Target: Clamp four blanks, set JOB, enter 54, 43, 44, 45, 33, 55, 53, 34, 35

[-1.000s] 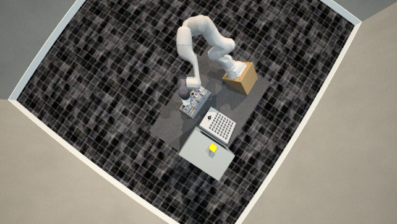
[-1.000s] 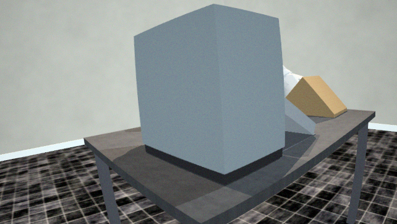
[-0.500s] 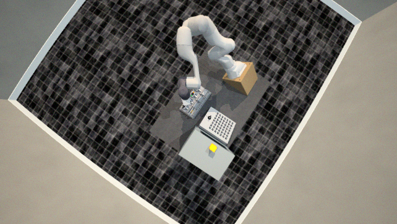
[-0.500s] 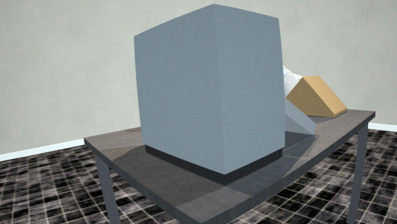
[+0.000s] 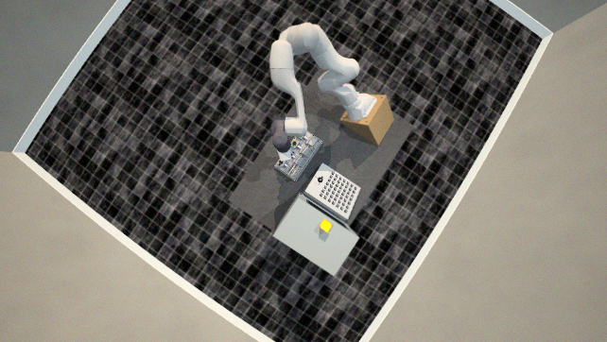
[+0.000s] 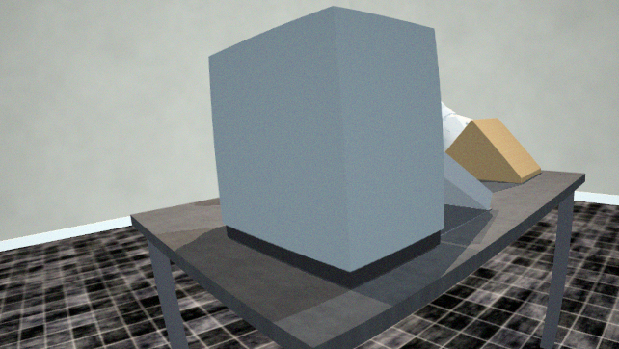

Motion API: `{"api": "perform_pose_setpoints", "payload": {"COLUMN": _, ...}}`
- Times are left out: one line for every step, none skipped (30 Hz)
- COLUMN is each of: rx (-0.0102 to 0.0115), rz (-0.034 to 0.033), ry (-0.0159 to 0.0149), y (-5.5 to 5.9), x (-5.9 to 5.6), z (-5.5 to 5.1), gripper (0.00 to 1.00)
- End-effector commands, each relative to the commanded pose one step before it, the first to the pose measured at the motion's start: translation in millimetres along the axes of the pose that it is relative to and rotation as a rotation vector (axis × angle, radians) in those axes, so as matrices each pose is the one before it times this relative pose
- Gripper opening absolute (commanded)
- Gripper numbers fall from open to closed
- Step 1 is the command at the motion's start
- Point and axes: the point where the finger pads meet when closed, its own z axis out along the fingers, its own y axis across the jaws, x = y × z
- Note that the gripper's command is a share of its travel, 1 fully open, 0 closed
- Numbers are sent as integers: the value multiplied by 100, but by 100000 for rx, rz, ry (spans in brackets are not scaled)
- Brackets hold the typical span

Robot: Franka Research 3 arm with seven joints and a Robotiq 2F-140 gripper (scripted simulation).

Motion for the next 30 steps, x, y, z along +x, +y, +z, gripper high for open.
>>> {"api": "perform_pose_setpoints", "payload": {"rx": -21, "rz": 456, "ry": -7, "y": 21, "x": 11, "z": -182, "gripper": 0}}
{"api": "perform_pose_setpoints", "payload": {"rx": 0, "rz": 0, "ry": 0, "y": 0, "x": 0, "z": 8, "gripper": 0}}
{"api": "perform_pose_setpoints", "payload": {"rx": 0, "rz": 0, "ry": 0, "y": 0, "x": 0, "z": 12, "gripper": 0}}
{"api": "perform_pose_setpoints", "payload": {"rx": 0, "rz": 0, "ry": 0, "y": 0, "x": 0, "z": 17, "gripper": 0}}
{"api": "perform_pose_setpoints", "payload": {"rx": 0, "rz": 0, "ry": 0, "y": 0, "x": 0, "z": 22, "gripper": 0}}
{"api": "perform_pose_setpoints", "payload": {"rx": 0, "rz": 0, "ry": 0, "y": 0, "x": 0, "z": 27, "gripper": 0}}
{"api": "perform_pose_setpoints", "payload": {"rx": 0, "rz": 0, "ry": 0, "y": 0, "x": 0, "z": 32, "gripper": 0}}
{"api": "perform_pose_setpoints", "payload": {"rx": 0, "rz": 0, "ry": 0, "y": 0, "x": 0, "z": 38, "gripper": 0}}
{"api": "perform_pose_setpoints", "payload": {"rx": 0, "rz": 0, "ry": 0, "y": 0, "x": 0, "z": 43, "gripper": 0}}
{"api": "perform_pose_setpoints", "payload": {"rx": 0, "rz": 0, "ry": 0, "y": 0, "x": 0, "z": 47, "gripper": 0}}
{"api": "perform_pose_setpoints", "payload": {"rx": 0, "rz": 0, "ry": 0, "y": 0, "x": 0, "z": 51, "gripper": 0}}
{"api": "perform_pose_setpoints", "payload": {"rx": 0, "rz": 0, "ry": 0, "y": 0, "x": 0, "z": 55, "gripper": 0}}
{"api": "perform_pose_setpoints", "payload": {"rx": 0, "rz": 0, "ry": 0, "y": 0, "x": 0, "z": 0, "gripper": 0}}
{"api": "perform_pose_setpoints", "payload": {"rx": 0, "rz": 0, "ry": 0, "y": 0, "x": 0, "z": 0, "gripper": 0}}
{"api": "perform_pose_setpoints", "payload": {"rx": 0, "rz": 0, "ry": 0, "y": 0, "x": 0, "z": 58, "gripper": 0}}
{"api": "perform_pose_setpoints", "payload": {"rx": 0, "rz": 0, "ry": 0, "y": 0, "x": 0, "z": 60, "gripper": 0}}
{"api": "perform_pose_setpoints", "payload": {"rx": 0, "rz": 0, "ry": 0, "y": 0, "x": 0, "z": 62, "gripper": 0}}
{"api": "perform_pose_setpoints", "payload": {"rx": 0, "rz": 0, "ry": 0, "y": 0, "x": 0, "z": 62, "gripper": 0}}
{"api": "perform_pose_setpoints", "payload": {"rx": 0, "rz": 0, "ry": 0, "y": 0, "x": 0, "z": 62, "gripper": 0}}
{"api": "perform_pose_setpoints", "payload": {"rx": 0, "rz": 0, "ry": 0, "y": 0, "x": 0, "z": 62, "gripper": 0}}
{"api": "perform_pose_setpoints", "payload": {"rx": 0, "rz": 0, "ry": 0, "y": 0, "x": 0, "z": 60, "gripper": 0}}
{"api": "perform_pose_setpoints", "payload": {"rx": 0, "rz": 0, "ry": 0, "y": 0, "x": 0, "z": 58, "gripper": 0}}
{"api": "perform_pose_setpoints", "payload": {"rx": 0, "rz": 0, "ry": 0, "y": 0, "x": 0, "z": 55, "gripper": 0}}
{"api": "perform_pose_setpoints", "payload": {"rx": 0, "rz": 0, "ry": 0, "y": 0, "x": 0, "z": 51, "gripper": 0}}
{"api": "perform_pose_setpoints", "payload": {"rx": 0, "rz": 0, "ry": 0, "y": 0, "x": 0, "z": 47, "gripper": 0}}
{"api": "perform_pose_setpoints", "payload": {"rx": 0, "rz": 0, "ry": 0, "y": 0, "x": 0, "z": 43, "gripper": 0}}
{"api": "perform_pose_setpoints", "payload": {"rx": 0, "rz": 0, "ry": 0, "y": 0, "x": 0, "z": 38, "gripper": 0}}
{"api": "perform_pose_setpoints", "payload": {"rx": 0, "rz": 0, "ry": 0, "y": 0, "x": 0, "z": 33, "gripper": 0}}
{"api": "perform_pose_setpoints", "payload": {"rx": 0, "rz": 0, "ry": 0, "y": 0, "x": 0, "z": 27, "gripper": 0}}
{"api": "perform_pose_setpoints", "payload": {"rx": 0, "rz": 0, "ry": 0, "y": 0, "x": 0, "z": 0, "gripper": 0}}
